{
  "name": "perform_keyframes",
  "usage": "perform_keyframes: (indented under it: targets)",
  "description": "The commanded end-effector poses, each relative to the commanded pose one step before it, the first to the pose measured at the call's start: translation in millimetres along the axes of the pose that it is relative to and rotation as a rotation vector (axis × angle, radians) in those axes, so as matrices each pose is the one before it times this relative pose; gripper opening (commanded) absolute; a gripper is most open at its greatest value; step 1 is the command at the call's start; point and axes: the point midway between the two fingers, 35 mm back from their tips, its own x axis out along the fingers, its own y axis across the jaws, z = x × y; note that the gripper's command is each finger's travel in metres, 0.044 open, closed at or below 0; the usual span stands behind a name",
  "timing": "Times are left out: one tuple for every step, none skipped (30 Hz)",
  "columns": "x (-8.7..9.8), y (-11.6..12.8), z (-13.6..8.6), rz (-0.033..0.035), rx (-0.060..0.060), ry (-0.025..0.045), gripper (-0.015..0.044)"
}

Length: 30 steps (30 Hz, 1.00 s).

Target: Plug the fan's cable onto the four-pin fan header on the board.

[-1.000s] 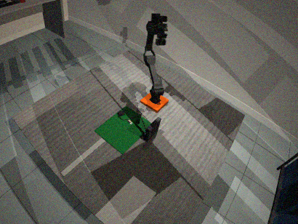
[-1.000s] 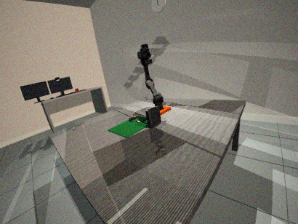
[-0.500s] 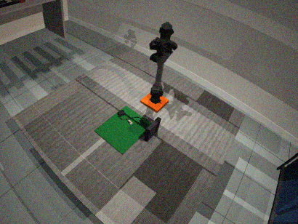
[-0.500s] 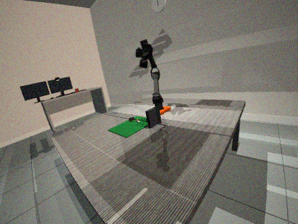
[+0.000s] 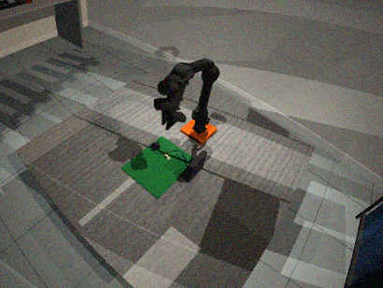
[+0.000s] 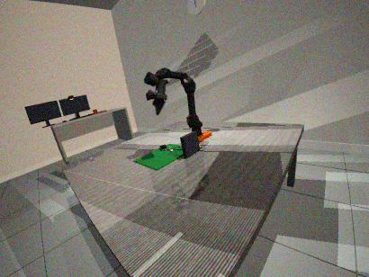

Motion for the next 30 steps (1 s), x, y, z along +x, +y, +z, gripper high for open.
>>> perform_keyframes:
  targets:
    - [52.19,-42.65,3.21,-0.14085,-0.0438,0.16314,0.021]
    - [14.79,-10.03,0.51,-0.02883,-0.0131,0.05217,0.021]
    - [14.64,-9.98,0.21,-0.02499,-0.0128,0.05402,0.021]
    - [14.5,-9.89,-0.1,-0.02102,-0.0127,0.05565,0.021]
    - [14.35,-9.78,-0.41,-0.01695,-0.0126,0.05704,0.021]
    - [14.2,-9.64,-0.72,-0.01279,-0.0127,0.05818,0.021]
    - [14.01,-9.44,-1.01,-0.00855,-0.0128,0.0589,0.021]
    - [11.11,-7.41,-0.97,-0.00379,-0.0104,0.04757,0.021]
    - [6.63,-4.37,-0.61,-0.00097,-0.0064,0.02868,0.021]
    - [2.2,-1.45,-0.2,-0.0001,-0.0021,0.00958,0.021]
    - [0.0,0.0,0.0,0.0,0.0,0.0,0.021]
    - [0.0,0.0,0.0,0.0,0.0,0.0,0.021]
    - [0.0,0.0,0.0,0.0,0.0,0.0,0.021]
    - [2.45,0.01,0.74,-0.00001,0.0,-0.00001,0.021]
    - [3.87,0.01,1.12,-0.00002,0.0,-0.00001,0.021]
    - [5.71,0.01,1.54,-0.00002,0.0,0.0,0.021]
    - [8.13,-0.01,1.98,-0.00003,0.0,0.00002,0.021]
    - [7.85,-0.02,1.67,-0.00004,0.0,0.00004,0.021]
    - [2.77,-0.01,0.53,-0.00001,0.0,0.00002,0.021]
    - [0.0,0.0,0.0,0.0,0.0,0.0,0.021]
    - [0.0,0.0,0.0,0.0,0.0,0.0,0.021]
    - [0.25,0.0,0.08,0.0,0.0,0.0,0.021]
    - [0.51,0.0,0.16,0.0,0.0,0.0,0.021]
    - [0.77,0.0,0.24,0.0,0.0,0.0,0.021]
    - [1.0,0.0,0.31,0.0,0.0,0.0,0.021]
    - [1.22,0.0,0.37,0.0,0.0,0.0,0.021]
    - [1.43,0.0,0.43,-0.00001,0.0,0.0,0.021]
    - [1.54,0.0,0.46,-0.00001,0.0,0.0,0.021]
    - [1.57,0.0,0.45,-0.00001,0.0,0.0,0.021]
    - [1.57,0.0,0.45,-0.00001,0.0,0.0,0.021]
